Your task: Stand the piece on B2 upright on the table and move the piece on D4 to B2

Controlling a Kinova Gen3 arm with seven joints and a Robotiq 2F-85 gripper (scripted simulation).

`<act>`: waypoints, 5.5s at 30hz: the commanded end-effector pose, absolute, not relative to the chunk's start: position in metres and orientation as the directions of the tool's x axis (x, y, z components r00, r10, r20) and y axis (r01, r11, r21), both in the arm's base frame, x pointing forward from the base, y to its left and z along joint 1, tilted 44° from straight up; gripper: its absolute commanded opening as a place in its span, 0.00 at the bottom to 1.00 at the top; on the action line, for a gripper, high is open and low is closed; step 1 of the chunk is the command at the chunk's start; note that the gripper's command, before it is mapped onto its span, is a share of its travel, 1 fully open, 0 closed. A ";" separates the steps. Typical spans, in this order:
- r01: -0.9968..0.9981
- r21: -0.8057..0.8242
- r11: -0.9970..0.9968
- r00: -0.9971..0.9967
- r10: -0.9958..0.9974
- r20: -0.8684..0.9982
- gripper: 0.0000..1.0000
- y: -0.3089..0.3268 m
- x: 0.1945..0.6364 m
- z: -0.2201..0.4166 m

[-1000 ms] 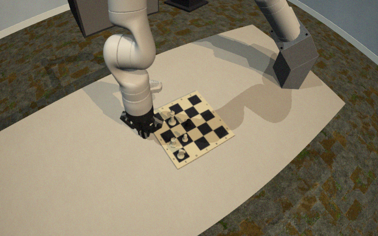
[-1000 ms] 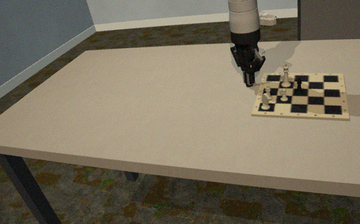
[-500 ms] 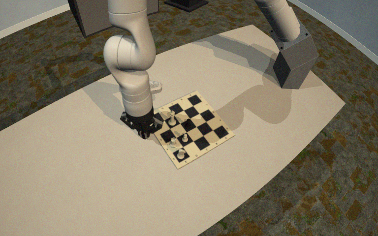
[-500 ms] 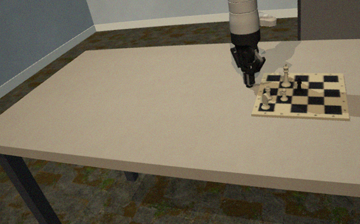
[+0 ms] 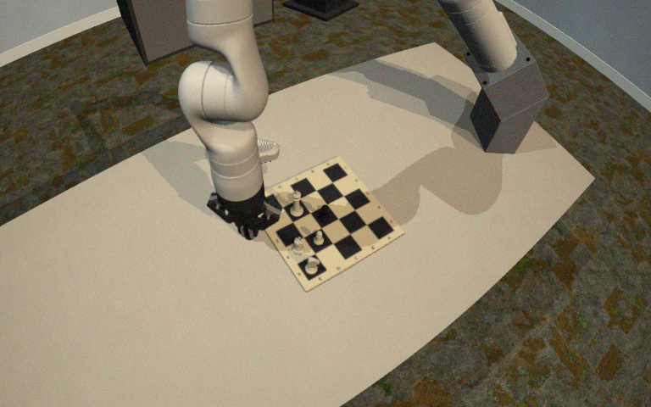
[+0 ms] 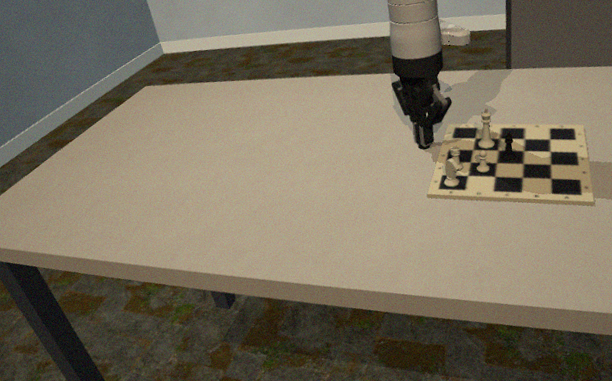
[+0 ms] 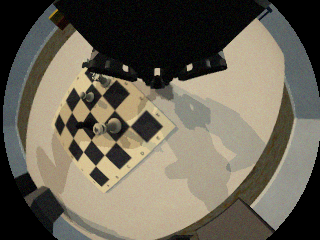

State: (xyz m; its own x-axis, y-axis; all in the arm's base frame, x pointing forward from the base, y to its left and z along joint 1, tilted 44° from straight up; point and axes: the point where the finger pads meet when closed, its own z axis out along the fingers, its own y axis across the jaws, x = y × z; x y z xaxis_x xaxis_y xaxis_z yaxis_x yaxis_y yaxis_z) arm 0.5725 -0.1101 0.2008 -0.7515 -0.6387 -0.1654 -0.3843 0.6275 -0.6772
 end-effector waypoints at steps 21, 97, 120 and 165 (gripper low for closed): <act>-0.384 -0.677 0.627 -0.751 -0.639 -0.166 0.00 -0.110 0.573 0.201; -0.384 -0.677 0.627 -0.751 -0.639 -0.166 1.00 -0.070 0.524 0.266; -0.442 -0.687 0.577 -0.720 -0.685 -0.111 1.00 -0.068 0.523 0.263; -0.810 -0.227 -0.541 0.288 -0.703 0.650 1.00 -0.038 0.493 0.217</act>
